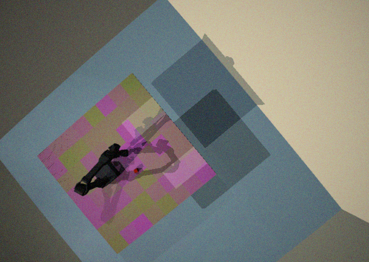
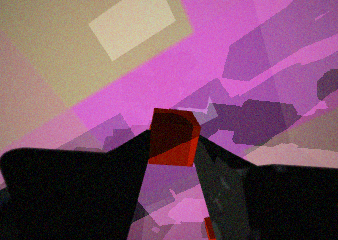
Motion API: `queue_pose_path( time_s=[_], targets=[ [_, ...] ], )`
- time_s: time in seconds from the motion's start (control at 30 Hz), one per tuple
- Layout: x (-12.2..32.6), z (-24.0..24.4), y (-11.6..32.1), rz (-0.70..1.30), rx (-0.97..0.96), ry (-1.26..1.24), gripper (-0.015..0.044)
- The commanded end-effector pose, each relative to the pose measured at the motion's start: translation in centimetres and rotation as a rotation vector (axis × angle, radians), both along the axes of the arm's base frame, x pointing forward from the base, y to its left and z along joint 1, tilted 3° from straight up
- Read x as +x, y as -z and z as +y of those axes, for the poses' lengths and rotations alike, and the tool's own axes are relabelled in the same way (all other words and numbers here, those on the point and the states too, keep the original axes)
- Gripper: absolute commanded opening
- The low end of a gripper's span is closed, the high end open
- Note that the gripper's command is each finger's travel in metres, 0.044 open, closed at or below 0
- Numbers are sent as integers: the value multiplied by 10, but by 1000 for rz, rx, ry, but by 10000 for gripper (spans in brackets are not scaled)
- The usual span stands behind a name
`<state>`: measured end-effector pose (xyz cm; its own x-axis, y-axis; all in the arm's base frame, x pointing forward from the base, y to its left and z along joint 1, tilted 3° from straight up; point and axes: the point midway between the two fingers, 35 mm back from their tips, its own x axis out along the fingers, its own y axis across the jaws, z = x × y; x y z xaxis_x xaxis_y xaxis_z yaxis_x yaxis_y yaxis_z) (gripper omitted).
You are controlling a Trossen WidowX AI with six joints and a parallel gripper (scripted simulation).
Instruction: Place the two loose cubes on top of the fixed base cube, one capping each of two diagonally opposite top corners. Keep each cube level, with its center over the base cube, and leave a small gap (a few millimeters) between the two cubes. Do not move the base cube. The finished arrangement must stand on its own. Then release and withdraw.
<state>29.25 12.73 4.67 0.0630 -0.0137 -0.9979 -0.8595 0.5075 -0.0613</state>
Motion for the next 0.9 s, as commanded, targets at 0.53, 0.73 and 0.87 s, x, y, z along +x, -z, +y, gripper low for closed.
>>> queue_pose_path(
  time_s=[0.53, 0.73, 0.87],
  targets=[
    [1, -2, 14, -1, -4, -3, 105],
    [1, -2, 14, -1, -4, -3, 105],
    [1, -2, 14, -1, -4, -3, 105]
  ],
)
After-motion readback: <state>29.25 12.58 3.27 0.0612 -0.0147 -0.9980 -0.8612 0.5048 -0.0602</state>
